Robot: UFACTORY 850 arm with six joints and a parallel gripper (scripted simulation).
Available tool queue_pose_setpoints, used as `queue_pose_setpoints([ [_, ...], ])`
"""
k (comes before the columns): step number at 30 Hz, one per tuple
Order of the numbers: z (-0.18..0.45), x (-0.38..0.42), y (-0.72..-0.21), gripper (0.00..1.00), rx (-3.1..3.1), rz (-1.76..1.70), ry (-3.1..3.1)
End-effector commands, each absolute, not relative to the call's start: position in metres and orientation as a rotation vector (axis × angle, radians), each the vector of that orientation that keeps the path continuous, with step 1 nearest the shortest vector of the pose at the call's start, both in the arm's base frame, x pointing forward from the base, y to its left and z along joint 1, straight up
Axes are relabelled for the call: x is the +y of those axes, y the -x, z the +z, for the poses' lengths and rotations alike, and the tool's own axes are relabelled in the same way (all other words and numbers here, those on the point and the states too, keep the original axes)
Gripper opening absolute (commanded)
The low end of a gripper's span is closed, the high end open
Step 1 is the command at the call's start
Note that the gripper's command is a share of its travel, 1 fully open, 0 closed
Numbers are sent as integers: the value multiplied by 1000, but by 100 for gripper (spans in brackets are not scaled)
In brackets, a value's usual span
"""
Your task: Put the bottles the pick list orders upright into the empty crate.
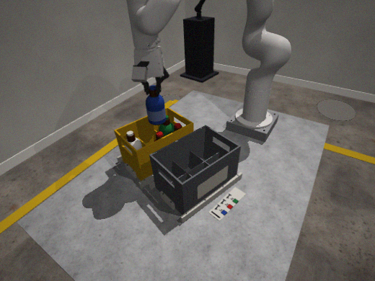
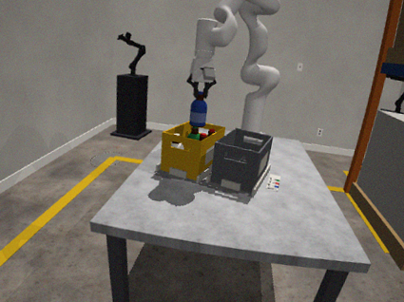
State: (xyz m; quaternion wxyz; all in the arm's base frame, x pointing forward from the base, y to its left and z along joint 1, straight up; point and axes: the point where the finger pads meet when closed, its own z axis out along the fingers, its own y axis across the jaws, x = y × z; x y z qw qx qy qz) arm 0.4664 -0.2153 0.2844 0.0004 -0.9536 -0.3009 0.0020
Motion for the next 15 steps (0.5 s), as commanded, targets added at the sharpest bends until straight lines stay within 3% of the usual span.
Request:
queue_pose_setpoints([
  [1,285,-208,-465,0,-945,3,2997],
  [15,285,-185,-458,0,-945,3,2997],
])
